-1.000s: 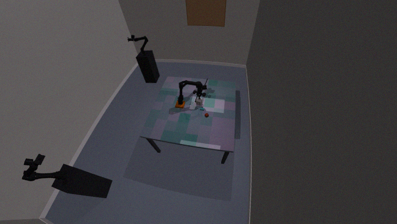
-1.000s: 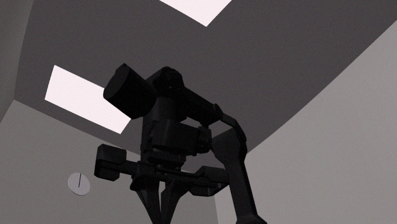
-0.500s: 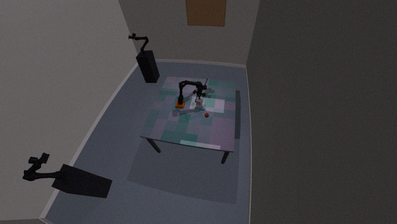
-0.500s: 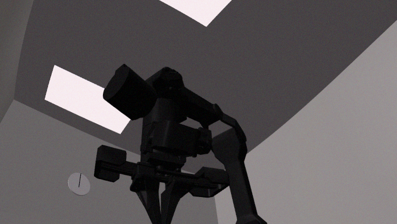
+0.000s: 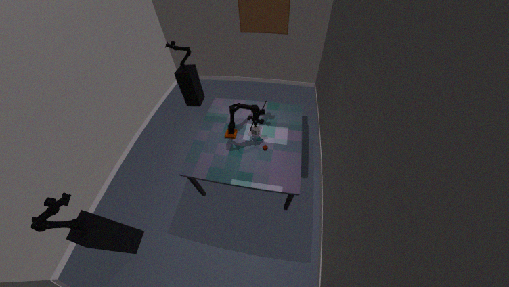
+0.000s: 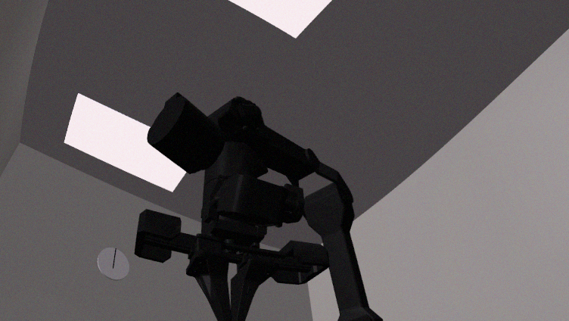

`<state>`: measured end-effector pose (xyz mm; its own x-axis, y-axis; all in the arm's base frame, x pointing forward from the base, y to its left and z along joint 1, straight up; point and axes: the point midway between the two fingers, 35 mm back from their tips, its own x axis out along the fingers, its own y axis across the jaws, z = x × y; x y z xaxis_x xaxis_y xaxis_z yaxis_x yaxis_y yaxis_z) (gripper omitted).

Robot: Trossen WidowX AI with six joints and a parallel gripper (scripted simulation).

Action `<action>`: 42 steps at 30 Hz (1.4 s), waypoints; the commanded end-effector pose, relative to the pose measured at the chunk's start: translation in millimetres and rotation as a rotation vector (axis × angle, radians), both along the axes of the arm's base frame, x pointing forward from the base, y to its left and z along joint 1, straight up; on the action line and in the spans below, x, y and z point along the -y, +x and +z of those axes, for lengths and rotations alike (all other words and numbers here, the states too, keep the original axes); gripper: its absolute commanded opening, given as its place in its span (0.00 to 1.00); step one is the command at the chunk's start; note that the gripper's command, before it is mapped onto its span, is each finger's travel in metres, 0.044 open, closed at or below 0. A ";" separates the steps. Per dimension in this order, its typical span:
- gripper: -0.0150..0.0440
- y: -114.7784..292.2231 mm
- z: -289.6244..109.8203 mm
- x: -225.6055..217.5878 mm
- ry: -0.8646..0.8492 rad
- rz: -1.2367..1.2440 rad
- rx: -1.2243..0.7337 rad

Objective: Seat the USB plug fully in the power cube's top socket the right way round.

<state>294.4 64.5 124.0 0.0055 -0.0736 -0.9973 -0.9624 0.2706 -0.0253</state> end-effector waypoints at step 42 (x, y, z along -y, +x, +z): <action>0.25 0.4 -5.9 0.3 -0.004 -0.005 0.001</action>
<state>294.7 64.5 119.6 0.0068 -0.0739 -0.9972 -0.9623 0.2706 -0.0267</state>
